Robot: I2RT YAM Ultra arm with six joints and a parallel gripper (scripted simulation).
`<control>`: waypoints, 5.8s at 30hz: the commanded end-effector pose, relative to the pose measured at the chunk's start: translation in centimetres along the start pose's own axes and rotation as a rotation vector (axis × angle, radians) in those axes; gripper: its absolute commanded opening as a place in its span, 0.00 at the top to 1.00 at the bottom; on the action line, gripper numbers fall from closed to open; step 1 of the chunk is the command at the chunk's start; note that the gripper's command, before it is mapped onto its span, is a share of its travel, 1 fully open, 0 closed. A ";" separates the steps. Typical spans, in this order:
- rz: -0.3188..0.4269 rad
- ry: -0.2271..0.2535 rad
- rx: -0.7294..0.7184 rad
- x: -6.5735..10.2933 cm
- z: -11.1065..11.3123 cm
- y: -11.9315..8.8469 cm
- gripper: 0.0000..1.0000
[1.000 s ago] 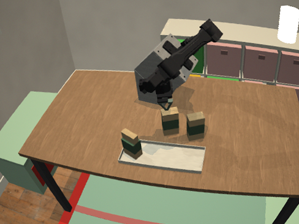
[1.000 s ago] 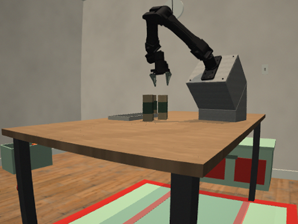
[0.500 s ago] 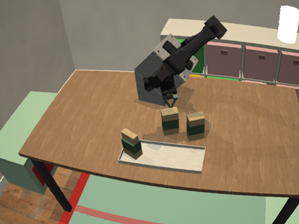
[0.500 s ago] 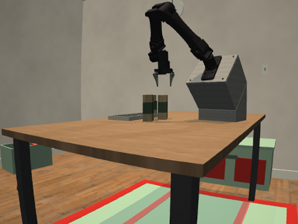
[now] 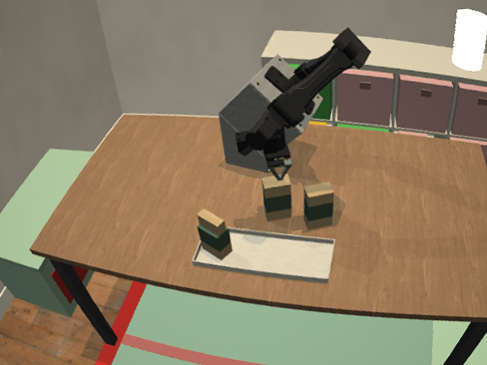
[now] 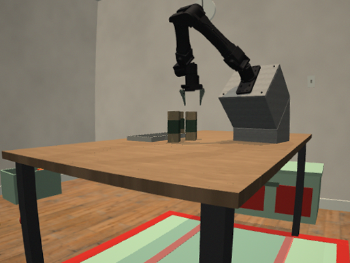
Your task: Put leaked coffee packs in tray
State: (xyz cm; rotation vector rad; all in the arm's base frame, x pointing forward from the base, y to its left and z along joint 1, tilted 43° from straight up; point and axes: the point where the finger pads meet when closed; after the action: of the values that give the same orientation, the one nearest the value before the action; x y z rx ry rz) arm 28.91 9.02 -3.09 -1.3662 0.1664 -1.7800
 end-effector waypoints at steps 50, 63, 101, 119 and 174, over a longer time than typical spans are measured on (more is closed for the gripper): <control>-0.060 0.065 0.020 -0.7 2.1 1.5 0.23; -0.060 0.065 0.020 -0.7 2.1 1.5 0.23; -0.049 0.051 0.007 -0.8 2.0 1.7 0.23; -0.049 0.051 0.007 -0.8 2.0 1.7 0.23; -0.039 0.038 -0.013 -5.8 1.0 1.6 0.23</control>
State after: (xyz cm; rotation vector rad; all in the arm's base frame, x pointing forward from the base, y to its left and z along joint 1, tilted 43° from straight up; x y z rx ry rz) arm 30.71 13.13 -7.71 -1.3461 0.1680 -1.8147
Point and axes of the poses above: the point where the finger pads meet when closed, its own x axis back along the fingers, its own z axis across the jaws, y = z × x, and after that the axes turned 3 degrees about x, right-handed
